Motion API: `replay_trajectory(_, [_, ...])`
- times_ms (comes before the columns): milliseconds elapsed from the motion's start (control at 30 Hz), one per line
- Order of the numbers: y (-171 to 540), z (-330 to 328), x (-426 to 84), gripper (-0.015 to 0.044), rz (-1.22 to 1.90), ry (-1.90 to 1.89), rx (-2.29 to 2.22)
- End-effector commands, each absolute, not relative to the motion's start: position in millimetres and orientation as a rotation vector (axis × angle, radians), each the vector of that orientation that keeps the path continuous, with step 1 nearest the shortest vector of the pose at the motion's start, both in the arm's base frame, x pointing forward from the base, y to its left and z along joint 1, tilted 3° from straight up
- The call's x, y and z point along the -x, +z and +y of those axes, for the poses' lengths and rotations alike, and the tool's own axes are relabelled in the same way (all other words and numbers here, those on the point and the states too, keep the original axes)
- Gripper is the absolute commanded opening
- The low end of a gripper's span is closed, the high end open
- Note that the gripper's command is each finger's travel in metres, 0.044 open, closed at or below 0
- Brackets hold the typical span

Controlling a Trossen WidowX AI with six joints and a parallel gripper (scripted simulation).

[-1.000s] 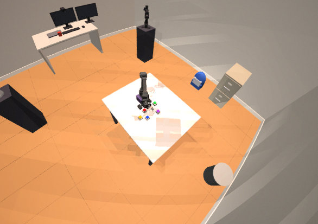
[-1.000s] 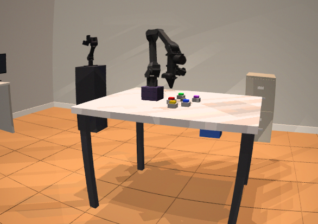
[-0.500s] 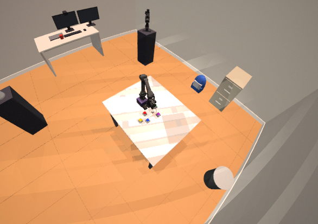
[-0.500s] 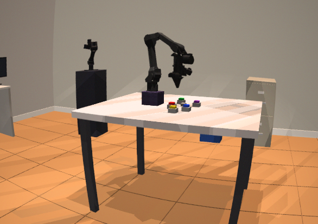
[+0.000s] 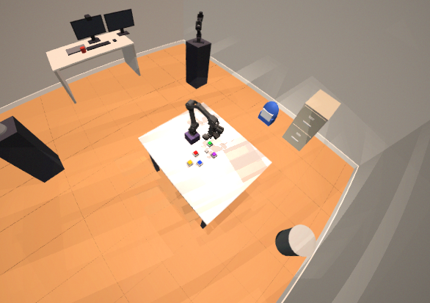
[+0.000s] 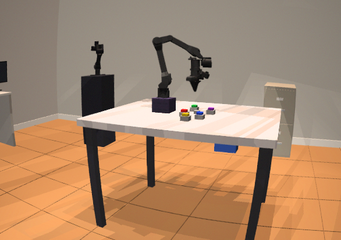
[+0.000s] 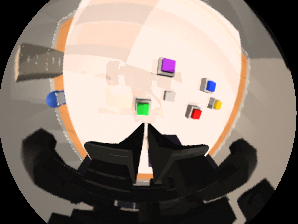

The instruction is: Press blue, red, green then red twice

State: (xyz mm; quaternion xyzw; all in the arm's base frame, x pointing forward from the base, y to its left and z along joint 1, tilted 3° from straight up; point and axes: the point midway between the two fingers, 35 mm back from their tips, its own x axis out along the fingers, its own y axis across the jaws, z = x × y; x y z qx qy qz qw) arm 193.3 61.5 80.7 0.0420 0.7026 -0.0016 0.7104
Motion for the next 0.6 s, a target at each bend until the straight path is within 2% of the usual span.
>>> replay_trajectory(0, [82, 68, -189, 0.0020, 1.554, -0.010, -0.105])
replay_trajectory(200, [23, 72, -190, 0.0020, 1.554, -0.009, -0.105])
replay_trajectory(567, [13, 73, -190, 0.0020, 1.554, -0.009, -0.105])
